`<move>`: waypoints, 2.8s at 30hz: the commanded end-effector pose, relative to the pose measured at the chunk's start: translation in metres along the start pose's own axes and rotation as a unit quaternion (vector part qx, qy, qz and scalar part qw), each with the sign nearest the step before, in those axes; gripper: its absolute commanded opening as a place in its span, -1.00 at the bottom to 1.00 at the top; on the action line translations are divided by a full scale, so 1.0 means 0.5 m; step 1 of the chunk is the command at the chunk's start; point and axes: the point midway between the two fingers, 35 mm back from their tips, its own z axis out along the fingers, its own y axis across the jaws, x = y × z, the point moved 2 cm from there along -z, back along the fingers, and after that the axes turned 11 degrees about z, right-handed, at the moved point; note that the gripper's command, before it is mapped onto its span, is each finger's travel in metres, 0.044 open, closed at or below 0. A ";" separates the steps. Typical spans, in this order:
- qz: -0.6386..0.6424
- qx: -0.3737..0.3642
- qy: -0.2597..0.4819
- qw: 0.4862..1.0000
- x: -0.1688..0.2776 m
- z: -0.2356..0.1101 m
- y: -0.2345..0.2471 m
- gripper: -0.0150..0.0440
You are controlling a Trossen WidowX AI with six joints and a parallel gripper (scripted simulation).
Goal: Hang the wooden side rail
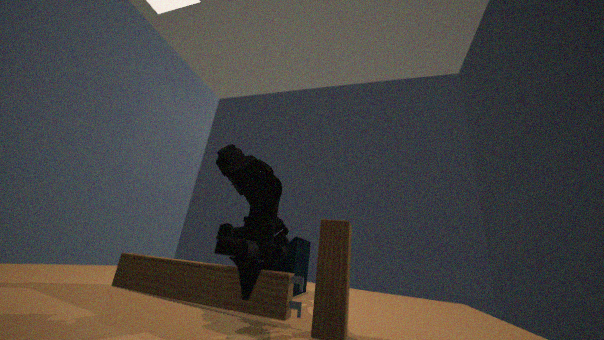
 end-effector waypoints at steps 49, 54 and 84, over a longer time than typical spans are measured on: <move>0.002 -0.008 0.003 1.000 0.002 -0.031 0.004 -0.49; 0.002 -0.008 0.003 1.000 0.002 -0.032 0.004 -0.49; 0.002 -0.008 0.003 1.000 0.002 -0.042 0.003 -0.49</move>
